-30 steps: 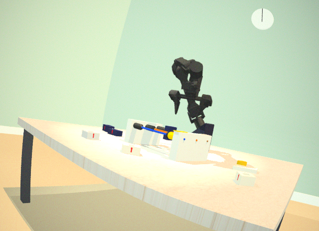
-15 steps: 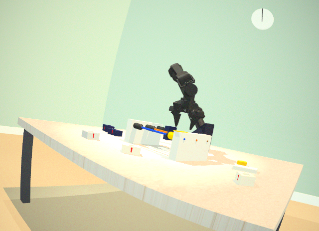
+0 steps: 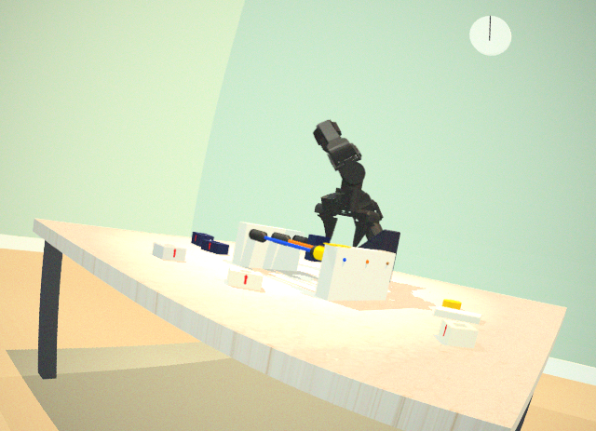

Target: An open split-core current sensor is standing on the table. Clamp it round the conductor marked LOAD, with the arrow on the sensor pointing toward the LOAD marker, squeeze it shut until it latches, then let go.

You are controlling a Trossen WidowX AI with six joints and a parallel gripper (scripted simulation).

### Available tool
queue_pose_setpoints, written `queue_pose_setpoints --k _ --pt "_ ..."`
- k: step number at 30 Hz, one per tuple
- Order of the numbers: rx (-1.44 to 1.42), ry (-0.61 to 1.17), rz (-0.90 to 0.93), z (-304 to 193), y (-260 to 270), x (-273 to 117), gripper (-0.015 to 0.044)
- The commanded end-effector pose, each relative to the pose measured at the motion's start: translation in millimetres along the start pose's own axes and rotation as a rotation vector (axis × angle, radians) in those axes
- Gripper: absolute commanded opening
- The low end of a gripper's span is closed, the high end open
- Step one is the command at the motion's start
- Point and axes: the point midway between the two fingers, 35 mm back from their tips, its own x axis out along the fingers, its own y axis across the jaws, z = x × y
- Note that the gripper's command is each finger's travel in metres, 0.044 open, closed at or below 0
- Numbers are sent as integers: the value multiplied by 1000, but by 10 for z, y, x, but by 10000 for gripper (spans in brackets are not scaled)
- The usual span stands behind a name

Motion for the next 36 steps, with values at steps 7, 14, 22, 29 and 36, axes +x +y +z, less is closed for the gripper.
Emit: queue_pose_setpoints --k 7,14,22,29,36 --pt "-8 4 -9 -15 -9 177 440" --pt "-7 3 -10 -19 -14 293 440" --pt "-7 4 -12 -31 -26 422 440" --pt "-2 15 -5 -55 -26 411 407" --pt "-2 15 -5 -55 -26 411 360"
